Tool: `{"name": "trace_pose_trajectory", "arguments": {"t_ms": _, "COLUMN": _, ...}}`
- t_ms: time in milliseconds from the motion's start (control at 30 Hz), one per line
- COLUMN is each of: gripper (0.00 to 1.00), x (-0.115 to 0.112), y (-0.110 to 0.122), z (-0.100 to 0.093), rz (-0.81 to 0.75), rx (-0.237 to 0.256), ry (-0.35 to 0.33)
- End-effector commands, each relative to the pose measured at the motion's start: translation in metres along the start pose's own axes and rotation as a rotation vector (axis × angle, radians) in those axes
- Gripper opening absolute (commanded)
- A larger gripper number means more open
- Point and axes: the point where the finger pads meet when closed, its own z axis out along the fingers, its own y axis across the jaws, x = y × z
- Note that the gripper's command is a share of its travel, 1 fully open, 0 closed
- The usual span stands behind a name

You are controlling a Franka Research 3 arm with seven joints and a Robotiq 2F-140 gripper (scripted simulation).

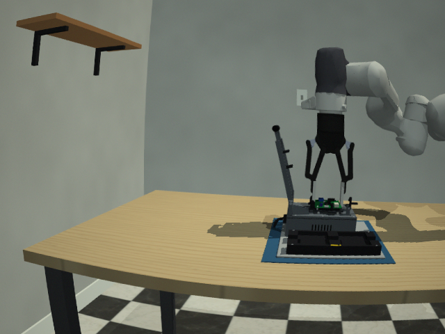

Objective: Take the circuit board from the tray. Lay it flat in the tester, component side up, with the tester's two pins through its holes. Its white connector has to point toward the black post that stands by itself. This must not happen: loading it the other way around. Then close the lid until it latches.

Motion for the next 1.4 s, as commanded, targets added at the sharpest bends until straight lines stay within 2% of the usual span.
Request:
{"name": "trace_pose_trajectory", "arguments": {"t_ms": 0, "gripper": 0.46, "x": 0.0013, "y": -0.0027, "z": 0.0010, "rz": 0.000, "rx": 0.005, "ry": 0.002}}
{"name": "trace_pose_trajectory", "arguments": {"t_ms": 500, "gripper": 0.46, "x": 0.0013, "y": -0.0027, "z": 0.0026, "rz": 0.000, "rx": 0.005, "ry": 0.002}}
{"name": "trace_pose_trajectory", "arguments": {"t_ms": 533, "gripper": 0.58, "x": 0.0013, "y": -0.0027, "z": 0.0026, "rz": 0.000, "rx": 0.005, "ry": 0.002}}
{"name": "trace_pose_trajectory", "arguments": {"t_ms": 1367, "gripper": 0.58, "x": 0.0013, "y": -0.0027, "z": 0.0026, "rz": 0.000, "rx": 0.005, "ry": 0.002}}
